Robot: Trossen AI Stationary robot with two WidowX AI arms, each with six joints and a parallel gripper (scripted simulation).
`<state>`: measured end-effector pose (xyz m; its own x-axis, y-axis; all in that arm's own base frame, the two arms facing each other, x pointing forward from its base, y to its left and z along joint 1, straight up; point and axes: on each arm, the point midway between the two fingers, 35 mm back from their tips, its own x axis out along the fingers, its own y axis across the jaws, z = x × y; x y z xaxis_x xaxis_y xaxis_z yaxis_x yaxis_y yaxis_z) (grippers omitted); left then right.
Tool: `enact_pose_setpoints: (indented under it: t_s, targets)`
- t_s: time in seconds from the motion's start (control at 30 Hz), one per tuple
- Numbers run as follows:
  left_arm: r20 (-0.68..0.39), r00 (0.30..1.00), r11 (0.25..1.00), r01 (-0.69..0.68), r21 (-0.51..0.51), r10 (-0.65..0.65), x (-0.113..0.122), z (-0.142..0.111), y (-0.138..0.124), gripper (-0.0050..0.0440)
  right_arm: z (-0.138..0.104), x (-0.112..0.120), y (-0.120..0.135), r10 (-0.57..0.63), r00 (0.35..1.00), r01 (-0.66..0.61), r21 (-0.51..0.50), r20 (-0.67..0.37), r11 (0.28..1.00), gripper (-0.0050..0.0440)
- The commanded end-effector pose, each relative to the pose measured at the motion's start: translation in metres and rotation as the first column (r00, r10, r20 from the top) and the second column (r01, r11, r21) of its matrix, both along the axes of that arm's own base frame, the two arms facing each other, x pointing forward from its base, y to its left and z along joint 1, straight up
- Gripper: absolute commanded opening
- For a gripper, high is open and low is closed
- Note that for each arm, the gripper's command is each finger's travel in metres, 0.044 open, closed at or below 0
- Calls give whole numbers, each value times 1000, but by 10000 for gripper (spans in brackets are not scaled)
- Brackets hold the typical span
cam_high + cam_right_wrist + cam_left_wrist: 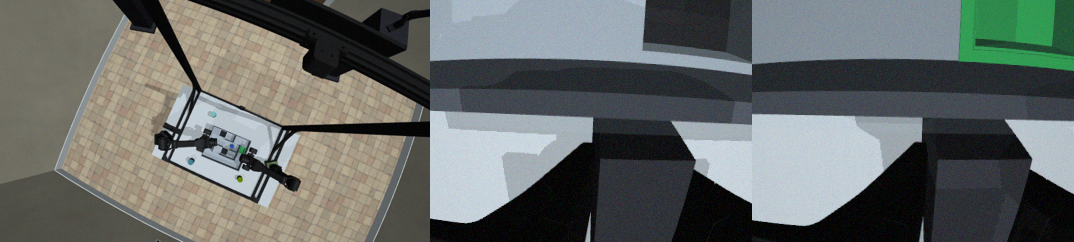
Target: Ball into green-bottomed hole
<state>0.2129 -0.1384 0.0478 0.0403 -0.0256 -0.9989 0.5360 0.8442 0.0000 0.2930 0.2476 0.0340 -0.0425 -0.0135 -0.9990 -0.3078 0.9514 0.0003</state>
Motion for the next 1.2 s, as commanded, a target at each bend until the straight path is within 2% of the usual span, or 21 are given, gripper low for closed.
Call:
enact_pose_setpoints:
  t_s: [0.0,0.47,0.63,0.9,1.17]
  targets:
    - [-16,1000,1000,1,3,-1,0,3,0,20,-4,0,0,-1,1000,1,10,9,1000,20]
    - [-84,997,998,3,55,2,3,20,-2,20,-21,-4,-1,-2,996,-1,28,93,1000,20]
    - [-73,997,999,2,49,1,2,18,-2,20,-18,-4,-1,-2,997,0,23,81,1000,20]
    - [8,1000,999,-1,39,1,-2,3,-1,20,-3,-1,2,1,1000,0,-32,22,999,20]
    - [11,1000,1000,-1,19,0,-2,0,0,20,-1,0,2,0,1000,0,-22,4,1000,20]
